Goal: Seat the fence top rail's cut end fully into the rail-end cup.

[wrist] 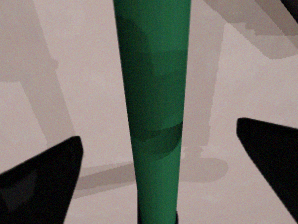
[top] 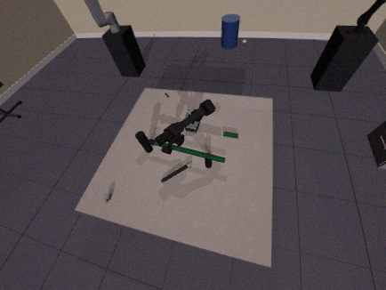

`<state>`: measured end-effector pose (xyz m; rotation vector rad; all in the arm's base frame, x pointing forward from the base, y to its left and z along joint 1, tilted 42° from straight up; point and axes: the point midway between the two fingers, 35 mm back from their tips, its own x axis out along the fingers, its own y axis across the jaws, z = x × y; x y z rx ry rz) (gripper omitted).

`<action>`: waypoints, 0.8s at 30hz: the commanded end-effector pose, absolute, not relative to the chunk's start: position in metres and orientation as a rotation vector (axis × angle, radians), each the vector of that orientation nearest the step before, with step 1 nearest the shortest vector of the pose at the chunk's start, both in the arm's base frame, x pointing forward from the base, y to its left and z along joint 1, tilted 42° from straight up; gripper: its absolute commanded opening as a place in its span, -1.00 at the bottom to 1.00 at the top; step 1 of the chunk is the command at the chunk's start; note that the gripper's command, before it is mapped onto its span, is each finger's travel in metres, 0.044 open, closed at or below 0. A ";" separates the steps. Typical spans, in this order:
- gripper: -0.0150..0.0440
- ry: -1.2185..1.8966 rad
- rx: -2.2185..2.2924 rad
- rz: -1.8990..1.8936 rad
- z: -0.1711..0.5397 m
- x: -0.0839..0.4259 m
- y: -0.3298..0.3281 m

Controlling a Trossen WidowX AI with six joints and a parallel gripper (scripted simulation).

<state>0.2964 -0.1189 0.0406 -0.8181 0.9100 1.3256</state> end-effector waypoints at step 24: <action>1.00 0.910 -0.819 1.325 0.085 0.291 -0.138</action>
